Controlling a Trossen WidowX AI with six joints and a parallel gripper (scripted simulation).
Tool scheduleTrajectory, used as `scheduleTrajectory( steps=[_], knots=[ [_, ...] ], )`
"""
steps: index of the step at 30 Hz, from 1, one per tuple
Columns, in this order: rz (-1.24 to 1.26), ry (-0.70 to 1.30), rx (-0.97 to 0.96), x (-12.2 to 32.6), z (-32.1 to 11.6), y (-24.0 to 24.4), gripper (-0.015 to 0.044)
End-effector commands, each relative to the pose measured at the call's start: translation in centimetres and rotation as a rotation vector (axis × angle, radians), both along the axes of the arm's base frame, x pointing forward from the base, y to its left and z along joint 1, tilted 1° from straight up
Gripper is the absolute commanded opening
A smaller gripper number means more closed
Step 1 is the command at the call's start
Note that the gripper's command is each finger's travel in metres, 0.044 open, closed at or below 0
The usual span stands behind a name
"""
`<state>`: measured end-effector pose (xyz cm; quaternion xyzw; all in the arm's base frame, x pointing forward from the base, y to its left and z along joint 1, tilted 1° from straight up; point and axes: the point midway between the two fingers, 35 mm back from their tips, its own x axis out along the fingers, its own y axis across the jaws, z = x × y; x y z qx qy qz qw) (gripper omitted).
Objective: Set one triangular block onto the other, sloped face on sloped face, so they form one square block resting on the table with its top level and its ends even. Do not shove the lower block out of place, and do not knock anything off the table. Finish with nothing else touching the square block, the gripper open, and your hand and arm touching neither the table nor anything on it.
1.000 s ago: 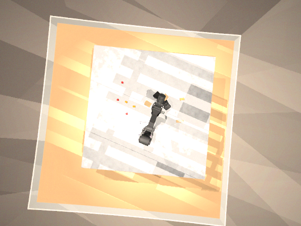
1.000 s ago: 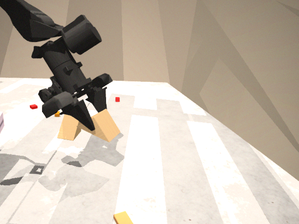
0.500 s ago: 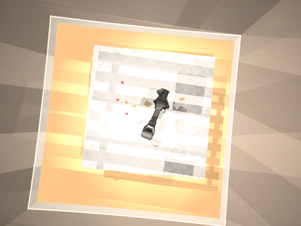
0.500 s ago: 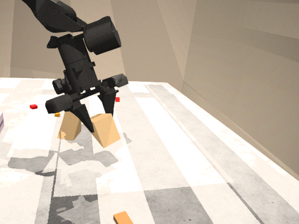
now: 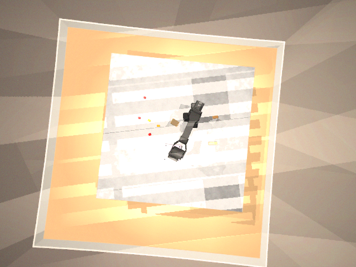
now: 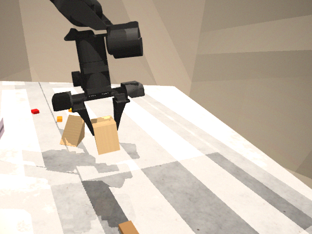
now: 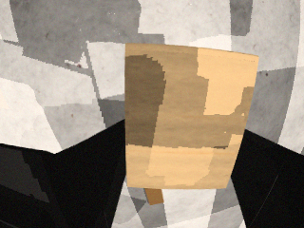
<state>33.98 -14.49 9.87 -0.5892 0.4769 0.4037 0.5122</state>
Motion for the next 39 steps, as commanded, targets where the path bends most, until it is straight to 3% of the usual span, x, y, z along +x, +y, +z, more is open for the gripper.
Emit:
scheduleTrajectory(
  steps=[1, 14, 21, 39],
  knots=[
    [-0.103, 0.029, 0.057, 0.1, 0.3, -0.1, 0.0000],
    [-0.428, 0.146, 0.197, -0.2, 1.0, -0.1, 0.0000],
    [-0.433, 0.148, 0.198, -0.4, 1.2, 0.1, 0.0000],
    [-0.433, 0.153, 0.203, -5.0, 4.7, 6.3, 0.0000]
  ],
)
